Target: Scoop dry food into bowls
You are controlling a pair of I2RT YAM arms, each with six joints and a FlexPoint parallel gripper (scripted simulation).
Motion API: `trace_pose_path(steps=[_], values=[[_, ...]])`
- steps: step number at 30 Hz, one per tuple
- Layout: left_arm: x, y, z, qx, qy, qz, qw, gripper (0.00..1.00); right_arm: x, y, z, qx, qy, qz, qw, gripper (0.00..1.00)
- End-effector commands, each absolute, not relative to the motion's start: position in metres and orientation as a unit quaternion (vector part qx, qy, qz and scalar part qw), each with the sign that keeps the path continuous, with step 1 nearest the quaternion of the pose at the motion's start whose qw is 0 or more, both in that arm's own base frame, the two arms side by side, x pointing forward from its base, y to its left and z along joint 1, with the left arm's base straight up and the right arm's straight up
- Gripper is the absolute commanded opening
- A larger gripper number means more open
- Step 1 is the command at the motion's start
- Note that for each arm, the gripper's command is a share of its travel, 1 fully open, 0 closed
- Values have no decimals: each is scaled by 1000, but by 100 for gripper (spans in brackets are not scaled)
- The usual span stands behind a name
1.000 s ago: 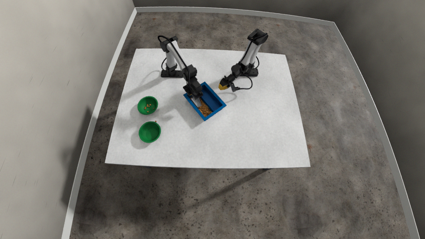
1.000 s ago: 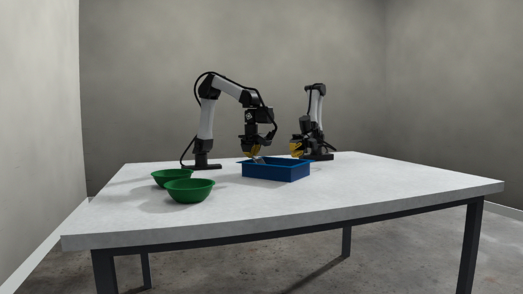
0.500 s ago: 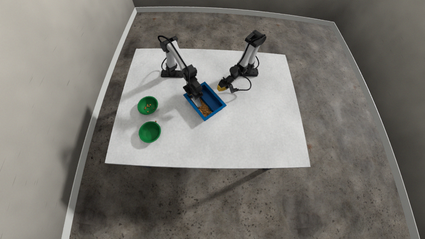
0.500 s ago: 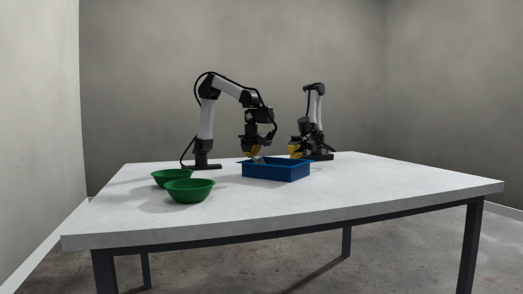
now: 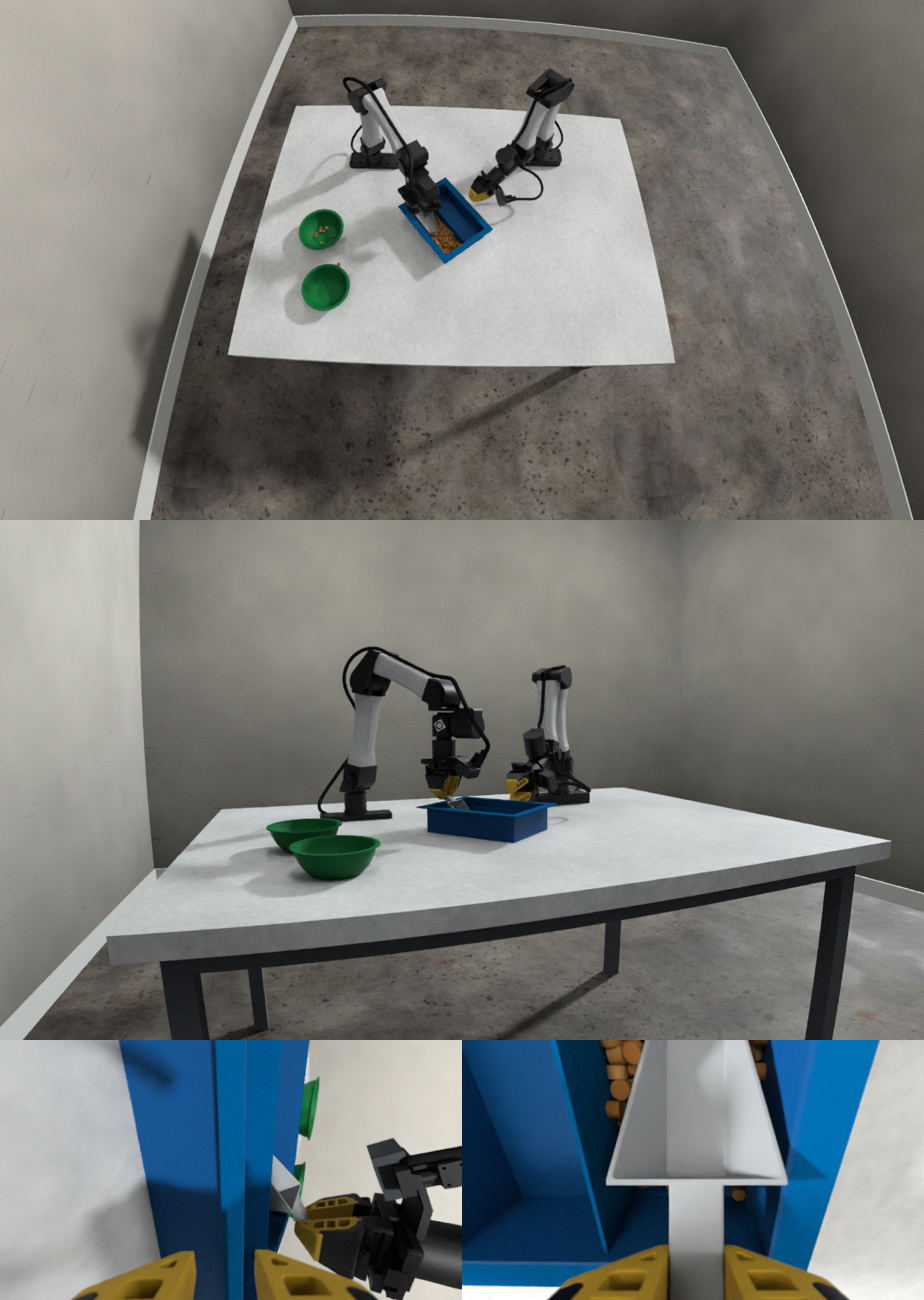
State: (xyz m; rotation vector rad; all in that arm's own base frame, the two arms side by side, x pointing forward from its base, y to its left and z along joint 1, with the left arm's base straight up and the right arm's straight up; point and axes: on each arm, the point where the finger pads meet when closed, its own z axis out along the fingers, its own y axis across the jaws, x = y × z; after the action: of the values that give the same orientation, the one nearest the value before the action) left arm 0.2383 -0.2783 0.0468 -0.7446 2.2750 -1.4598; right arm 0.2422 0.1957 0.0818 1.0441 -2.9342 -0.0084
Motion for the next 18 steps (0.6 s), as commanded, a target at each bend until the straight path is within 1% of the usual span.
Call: trace_pose_path(steps=[1,18], values=[[245,-288,54,-260,790,-526,176,28,234,194,78,336,-941,0,32,0],[256,-301,46,-261,790,-526,176,28,234,194,78,336,-941,0,32,0]])
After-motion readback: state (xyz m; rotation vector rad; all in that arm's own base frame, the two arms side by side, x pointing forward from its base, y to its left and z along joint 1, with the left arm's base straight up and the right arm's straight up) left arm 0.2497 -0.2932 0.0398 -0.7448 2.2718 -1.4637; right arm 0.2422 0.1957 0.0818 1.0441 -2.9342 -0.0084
